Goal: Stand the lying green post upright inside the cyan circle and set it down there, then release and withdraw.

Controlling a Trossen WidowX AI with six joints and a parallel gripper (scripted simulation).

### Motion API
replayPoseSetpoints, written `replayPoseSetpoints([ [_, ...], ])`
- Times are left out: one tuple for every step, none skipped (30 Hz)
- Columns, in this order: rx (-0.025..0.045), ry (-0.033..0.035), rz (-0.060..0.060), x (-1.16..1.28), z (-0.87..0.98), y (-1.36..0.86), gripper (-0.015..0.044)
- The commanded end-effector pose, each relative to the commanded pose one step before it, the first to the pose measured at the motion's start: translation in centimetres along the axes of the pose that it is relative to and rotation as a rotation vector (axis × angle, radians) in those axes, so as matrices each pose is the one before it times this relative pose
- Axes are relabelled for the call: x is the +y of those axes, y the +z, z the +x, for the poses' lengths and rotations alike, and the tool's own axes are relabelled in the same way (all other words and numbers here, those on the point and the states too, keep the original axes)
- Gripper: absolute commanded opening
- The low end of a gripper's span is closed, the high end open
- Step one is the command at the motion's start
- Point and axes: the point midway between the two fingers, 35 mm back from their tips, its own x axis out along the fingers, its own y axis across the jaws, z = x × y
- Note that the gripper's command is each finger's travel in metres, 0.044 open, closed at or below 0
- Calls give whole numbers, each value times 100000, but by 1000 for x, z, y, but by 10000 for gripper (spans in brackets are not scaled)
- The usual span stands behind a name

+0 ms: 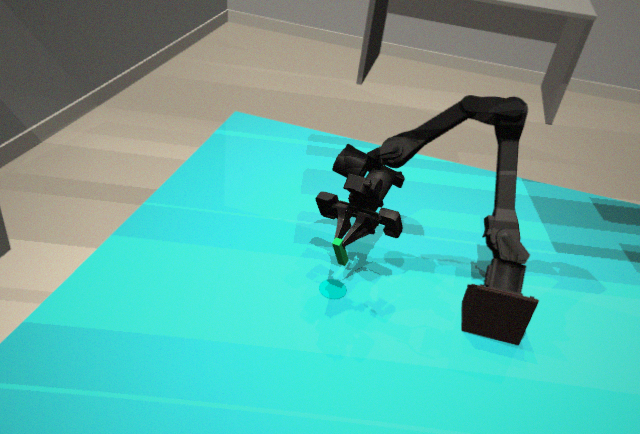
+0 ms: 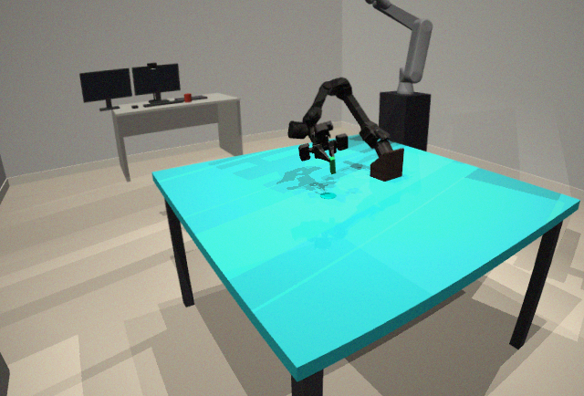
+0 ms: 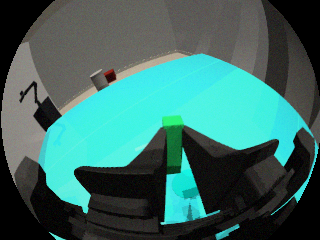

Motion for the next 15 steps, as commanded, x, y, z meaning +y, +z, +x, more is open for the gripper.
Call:
replayPoseSetpoints([
  [-2591,-709,-1160,114,-206,-30,23],
  [-675,-238,-318,-6,-51,13,23],
  [-673,-241,-321,-6,-52,13,23],
  [-671,-245,-324,-6,-52,13,23],
  [-669,-248,-327,-6,-53,14,23],
  [-667,-251,-331,-5,-53,14,23],
  [-665,-255,-334,-5,-54,15,23],
  [-663,-258,-337,-5,-54,15,23],
  [-661,-261,-340,-5,-54,15,23],
  [-659,-264,-344,-5,-55,16,23],
  [-657,-267,-347,-5,-55,16,23],
  [-655,-271,-350,-5,-56,16,23],
  [-653,-274,-354,-5,-56,17,23],
  [-651,-277,-357,-5,-57,17,23],
  [-649,-280,-360,-5,-57,18,23],
])
